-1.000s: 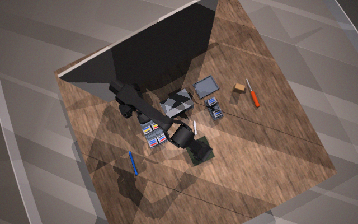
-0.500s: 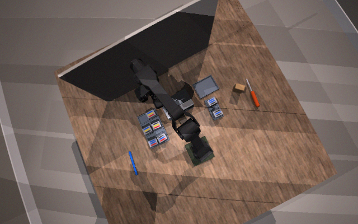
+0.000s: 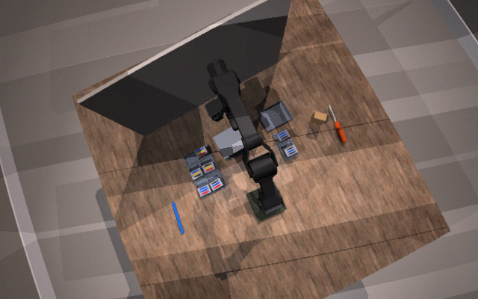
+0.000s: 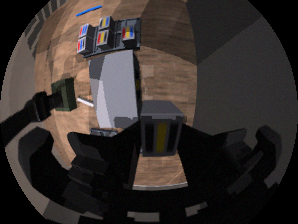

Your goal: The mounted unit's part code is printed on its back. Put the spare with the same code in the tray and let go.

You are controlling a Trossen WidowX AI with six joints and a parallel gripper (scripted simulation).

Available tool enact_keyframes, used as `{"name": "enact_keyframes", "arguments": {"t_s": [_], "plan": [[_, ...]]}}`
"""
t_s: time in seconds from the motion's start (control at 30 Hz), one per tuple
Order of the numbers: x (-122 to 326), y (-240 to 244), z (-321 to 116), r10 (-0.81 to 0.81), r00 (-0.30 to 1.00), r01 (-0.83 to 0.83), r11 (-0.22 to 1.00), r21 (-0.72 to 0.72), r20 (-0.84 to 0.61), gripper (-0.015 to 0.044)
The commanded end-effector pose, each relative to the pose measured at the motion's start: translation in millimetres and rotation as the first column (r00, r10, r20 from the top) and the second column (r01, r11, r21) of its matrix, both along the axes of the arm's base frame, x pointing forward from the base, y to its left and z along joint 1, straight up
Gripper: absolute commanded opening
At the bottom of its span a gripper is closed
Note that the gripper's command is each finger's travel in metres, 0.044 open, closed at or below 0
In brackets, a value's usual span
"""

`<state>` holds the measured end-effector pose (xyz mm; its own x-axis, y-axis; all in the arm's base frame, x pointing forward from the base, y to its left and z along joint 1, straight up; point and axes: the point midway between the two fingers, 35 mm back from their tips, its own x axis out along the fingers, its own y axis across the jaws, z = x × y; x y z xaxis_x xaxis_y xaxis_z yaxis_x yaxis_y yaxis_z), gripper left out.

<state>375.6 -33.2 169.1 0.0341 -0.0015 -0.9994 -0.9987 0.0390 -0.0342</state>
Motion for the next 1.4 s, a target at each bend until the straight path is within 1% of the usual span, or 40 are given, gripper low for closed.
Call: {"name": "enact_keyframes", "arguments": {"t_s": [0.0, 0.4, 0.8, 1.37], "plan": [[-3, -23, 1, -0.001, 1.0, 0.001, 1.0, -0.006, 0.002, 0.0], [-23, -99, 2, -0.001, 1.0, 0.001, 1.0, -0.013, 0.0, 0.0], [-57, -169, 2, -0.001, 1.0, 0.001, 1.0, -0.02, -0.004, 0.0], [-58, -174, -7, -0.001, 1.0, 0.001, 1.0, -0.021, -0.004, 0.0]]}}
